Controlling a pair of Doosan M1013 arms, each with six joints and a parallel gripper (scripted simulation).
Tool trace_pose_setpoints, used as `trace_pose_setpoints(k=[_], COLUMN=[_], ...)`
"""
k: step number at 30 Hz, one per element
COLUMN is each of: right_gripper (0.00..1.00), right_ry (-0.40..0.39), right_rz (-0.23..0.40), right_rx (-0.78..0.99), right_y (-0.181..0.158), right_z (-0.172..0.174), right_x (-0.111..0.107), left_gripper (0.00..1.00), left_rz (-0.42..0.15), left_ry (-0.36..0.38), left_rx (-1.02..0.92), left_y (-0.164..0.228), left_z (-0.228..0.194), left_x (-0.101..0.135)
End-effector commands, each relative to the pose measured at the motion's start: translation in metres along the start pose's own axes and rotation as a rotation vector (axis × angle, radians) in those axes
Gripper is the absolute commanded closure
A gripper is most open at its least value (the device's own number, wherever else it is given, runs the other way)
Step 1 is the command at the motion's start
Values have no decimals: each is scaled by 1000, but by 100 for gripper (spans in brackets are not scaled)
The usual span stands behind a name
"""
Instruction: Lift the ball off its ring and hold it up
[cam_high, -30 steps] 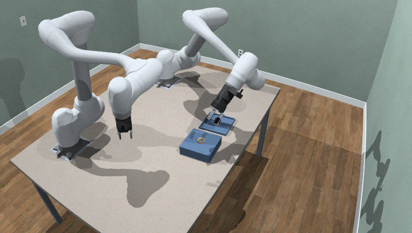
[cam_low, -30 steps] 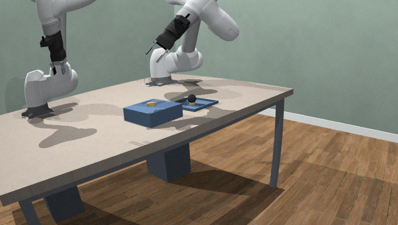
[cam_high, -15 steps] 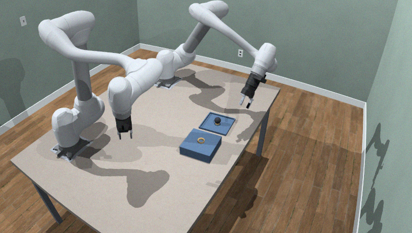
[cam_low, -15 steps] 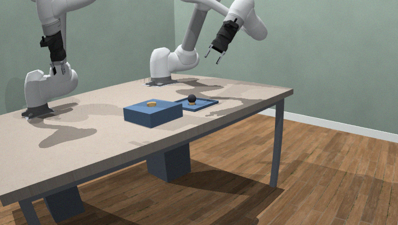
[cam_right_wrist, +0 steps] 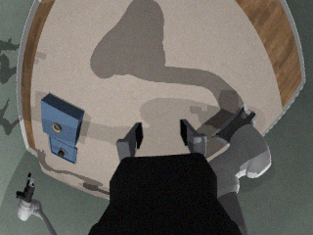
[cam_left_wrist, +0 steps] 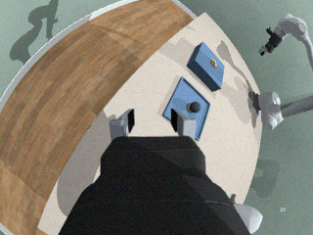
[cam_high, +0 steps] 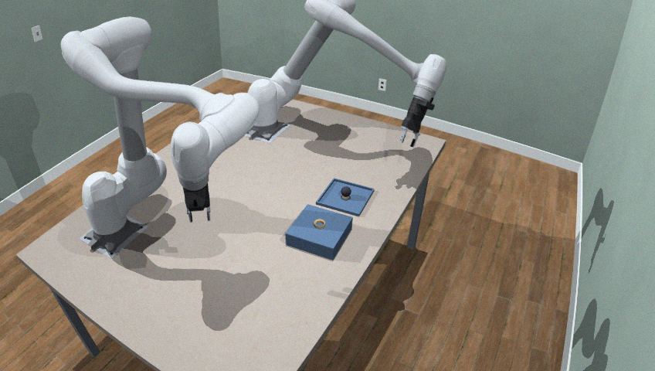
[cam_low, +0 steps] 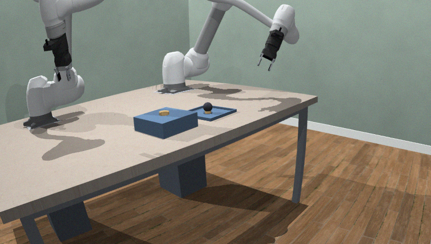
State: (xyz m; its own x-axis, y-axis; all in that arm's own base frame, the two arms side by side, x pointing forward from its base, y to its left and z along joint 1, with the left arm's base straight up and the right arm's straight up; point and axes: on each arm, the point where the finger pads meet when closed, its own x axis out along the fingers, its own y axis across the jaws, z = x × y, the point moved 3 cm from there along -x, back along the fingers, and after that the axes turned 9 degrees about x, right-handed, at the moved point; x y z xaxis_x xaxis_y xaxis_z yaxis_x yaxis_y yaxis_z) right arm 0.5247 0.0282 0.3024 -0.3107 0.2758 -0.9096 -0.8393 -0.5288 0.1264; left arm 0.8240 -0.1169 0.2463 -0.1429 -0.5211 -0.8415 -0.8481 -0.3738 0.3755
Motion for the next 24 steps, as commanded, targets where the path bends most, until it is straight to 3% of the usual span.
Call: trace_pose_setpoints(k=[1, 4, 5, 19, 21, 22, 24], right_gripper=[0, 0, 0, 0, 0, 0, 0], right_ry=[0, 0, 0, 0, 0, 0, 0], right_rz=[-1, -1, -1, -1, -1, -1, -1], right_rx=[0, 0, 0, 0, 0, 0, 0], right_y=[0, 0, 0, 0, 0, 0, 0], right_z=[0, 0, 0, 0, 0, 0, 0], right_x=[-1, -1, -1, -1, -1, -1, -1], left_gripper=[0, 0, 0, 0, 0, 0, 0], left_rz=[-14, -17, -21, -28, -28, -27, -24], left_ry=[-4, -6, -9, -23, -23, -22, -19], left_rx=[34, 43, 58, 185, 185, 200, 223], left_y=[-15, -17, -24, 6, 6, 20, 30], left_z=[62, 80, 130, 367, 367, 416, 436], left_x=[-28, -35, -54, -122, -122, -133, -136])
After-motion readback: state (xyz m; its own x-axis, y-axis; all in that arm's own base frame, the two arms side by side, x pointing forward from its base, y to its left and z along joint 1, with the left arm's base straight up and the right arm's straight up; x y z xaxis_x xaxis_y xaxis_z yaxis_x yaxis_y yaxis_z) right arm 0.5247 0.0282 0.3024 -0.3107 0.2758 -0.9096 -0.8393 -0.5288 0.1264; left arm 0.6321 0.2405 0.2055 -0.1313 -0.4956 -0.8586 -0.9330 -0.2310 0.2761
